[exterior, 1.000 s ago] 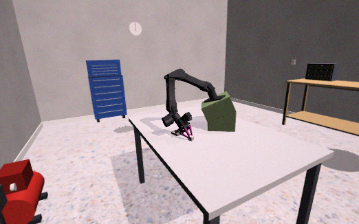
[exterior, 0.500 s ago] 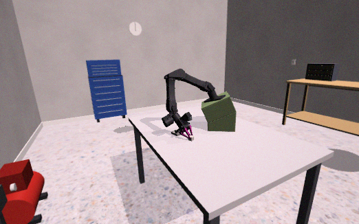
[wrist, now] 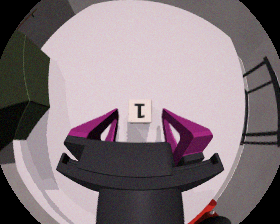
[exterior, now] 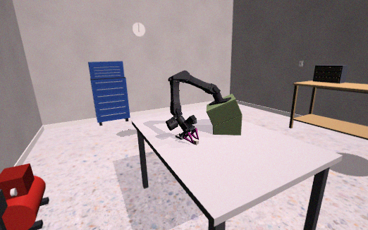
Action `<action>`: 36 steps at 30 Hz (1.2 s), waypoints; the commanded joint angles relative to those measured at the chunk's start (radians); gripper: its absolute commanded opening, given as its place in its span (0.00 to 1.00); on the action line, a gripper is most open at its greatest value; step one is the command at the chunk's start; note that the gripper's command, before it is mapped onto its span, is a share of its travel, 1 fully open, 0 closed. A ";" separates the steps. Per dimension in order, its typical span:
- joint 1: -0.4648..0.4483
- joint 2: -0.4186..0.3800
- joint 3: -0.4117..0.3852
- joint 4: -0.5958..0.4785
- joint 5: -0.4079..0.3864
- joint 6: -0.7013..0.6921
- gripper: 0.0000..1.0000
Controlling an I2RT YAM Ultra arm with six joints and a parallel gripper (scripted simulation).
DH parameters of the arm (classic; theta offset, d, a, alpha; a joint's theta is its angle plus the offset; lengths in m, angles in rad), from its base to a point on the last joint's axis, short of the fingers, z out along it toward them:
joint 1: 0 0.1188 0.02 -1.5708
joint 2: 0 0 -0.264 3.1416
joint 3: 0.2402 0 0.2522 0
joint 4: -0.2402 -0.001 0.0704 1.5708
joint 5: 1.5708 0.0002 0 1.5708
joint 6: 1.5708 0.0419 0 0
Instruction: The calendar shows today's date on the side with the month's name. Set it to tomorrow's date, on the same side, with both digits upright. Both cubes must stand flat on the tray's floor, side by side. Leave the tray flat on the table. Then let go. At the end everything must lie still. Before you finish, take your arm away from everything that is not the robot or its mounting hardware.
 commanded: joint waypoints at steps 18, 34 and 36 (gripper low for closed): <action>0.002 -0.008 0.006 -0.002 -0.014 0.000 0.64; 0.025 -0.118 -0.046 -0.049 -0.014 0.025 0.64; 0.030 -0.141 -0.055 -0.060 -0.014 0.031 0.64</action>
